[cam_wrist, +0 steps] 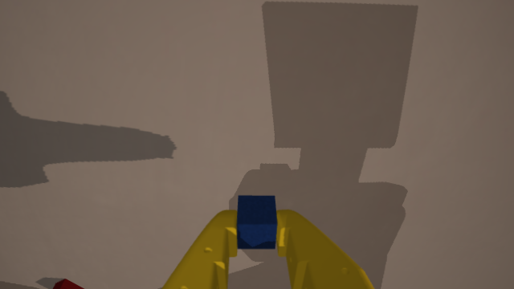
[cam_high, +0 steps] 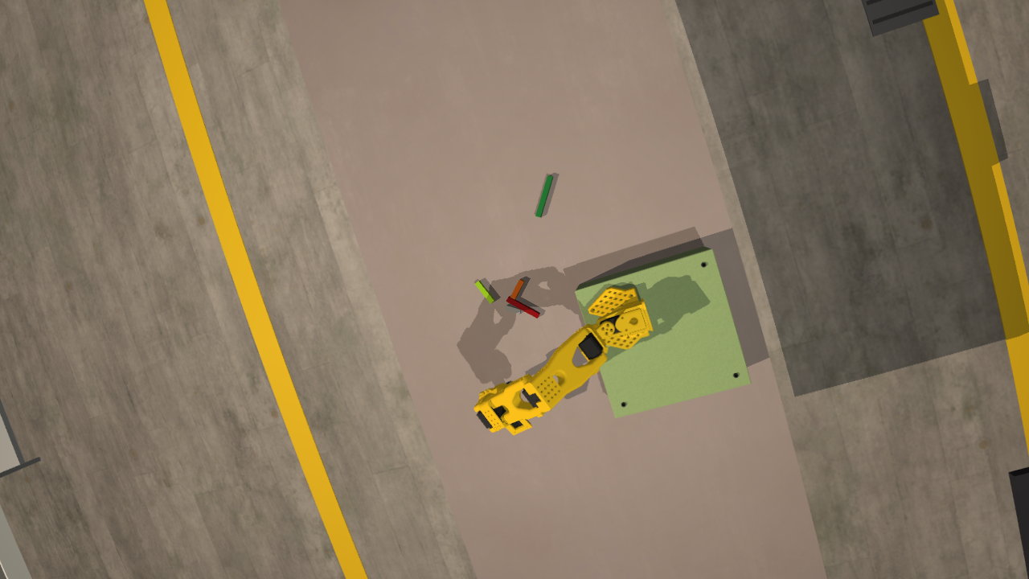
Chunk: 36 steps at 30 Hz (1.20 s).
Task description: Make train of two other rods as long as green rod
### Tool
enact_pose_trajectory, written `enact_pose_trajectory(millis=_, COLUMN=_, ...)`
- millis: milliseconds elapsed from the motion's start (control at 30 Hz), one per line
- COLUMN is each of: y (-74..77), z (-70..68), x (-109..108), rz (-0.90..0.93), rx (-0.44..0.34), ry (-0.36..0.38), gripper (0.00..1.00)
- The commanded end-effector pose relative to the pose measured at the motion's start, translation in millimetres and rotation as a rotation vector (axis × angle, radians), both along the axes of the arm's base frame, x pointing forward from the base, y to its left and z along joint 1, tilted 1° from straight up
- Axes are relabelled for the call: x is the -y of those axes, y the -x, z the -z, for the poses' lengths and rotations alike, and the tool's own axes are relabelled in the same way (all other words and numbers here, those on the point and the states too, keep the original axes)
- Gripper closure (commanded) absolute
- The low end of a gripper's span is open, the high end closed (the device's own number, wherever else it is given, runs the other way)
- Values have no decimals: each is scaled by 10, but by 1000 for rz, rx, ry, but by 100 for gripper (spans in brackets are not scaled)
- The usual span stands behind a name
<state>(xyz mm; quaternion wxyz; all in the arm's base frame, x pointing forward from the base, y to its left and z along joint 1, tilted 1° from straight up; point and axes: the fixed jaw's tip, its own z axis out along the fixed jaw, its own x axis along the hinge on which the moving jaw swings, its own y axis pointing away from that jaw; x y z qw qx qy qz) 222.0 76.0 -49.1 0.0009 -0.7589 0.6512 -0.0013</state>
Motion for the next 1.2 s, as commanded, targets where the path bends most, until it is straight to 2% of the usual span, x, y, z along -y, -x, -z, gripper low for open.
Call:
enact_pose_trajectory(millis=0, y=14, z=28, x=26, rz=21, rx=-16, ry=4, gripper=100)
enact_pose_trajectory(millis=600, y=15, z=192, x=25, rz=21, rx=-16, ry=4, gripper=100)
enact_pose_trajectory(millis=1167, y=-19, z=221, x=12, rz=21, rx=6, ry=-3, gripper=100)
